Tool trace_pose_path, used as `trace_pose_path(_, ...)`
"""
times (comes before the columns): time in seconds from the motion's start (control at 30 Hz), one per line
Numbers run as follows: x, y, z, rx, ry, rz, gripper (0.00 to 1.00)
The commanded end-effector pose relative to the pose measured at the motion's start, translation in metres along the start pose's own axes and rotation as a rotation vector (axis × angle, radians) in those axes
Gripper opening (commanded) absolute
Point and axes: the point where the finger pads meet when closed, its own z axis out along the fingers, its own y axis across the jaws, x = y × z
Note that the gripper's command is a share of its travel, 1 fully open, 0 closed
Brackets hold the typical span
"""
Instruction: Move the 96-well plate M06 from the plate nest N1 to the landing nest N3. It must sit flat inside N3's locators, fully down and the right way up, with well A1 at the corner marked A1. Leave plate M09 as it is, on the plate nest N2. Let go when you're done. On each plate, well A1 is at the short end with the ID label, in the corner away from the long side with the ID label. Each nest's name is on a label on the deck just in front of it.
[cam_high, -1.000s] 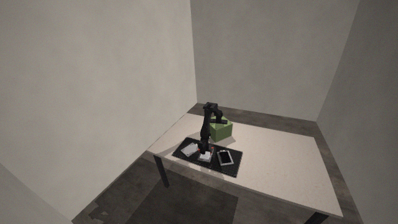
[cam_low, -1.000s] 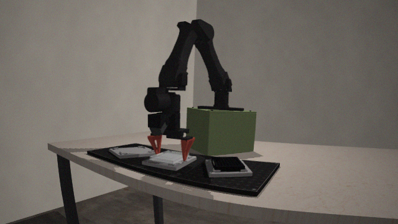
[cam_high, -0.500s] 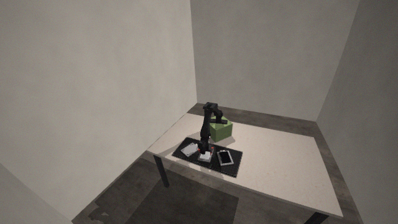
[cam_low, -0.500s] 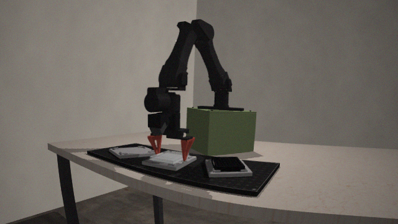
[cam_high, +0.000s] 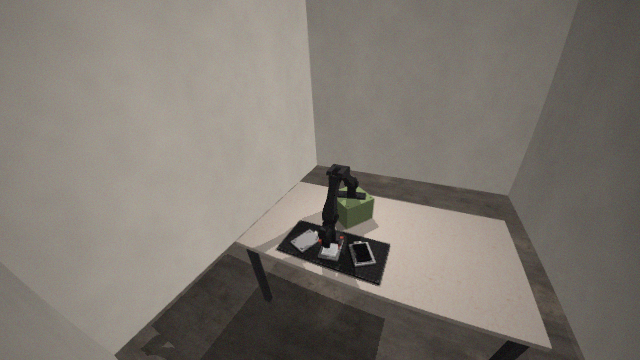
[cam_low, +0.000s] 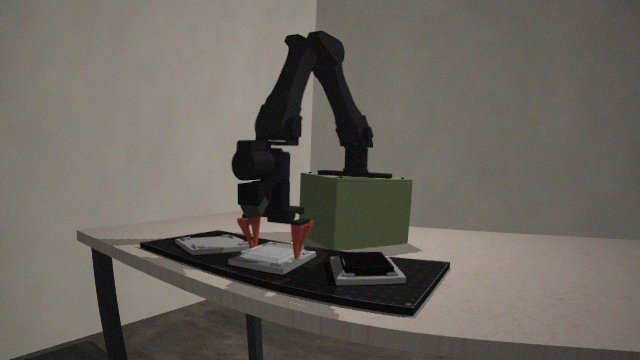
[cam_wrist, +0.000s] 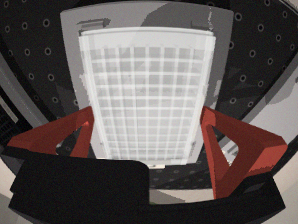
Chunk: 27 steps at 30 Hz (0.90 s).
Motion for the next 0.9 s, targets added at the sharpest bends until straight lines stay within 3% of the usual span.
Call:
trace_pose_path(0.0,-0.02,-0.005,-0.024,0.007,-0.053,0.002,1.0)
trace_pose_path(0.87,-0.017,-0.005,-0.086,0.007,-0.053,0.002,1.0)
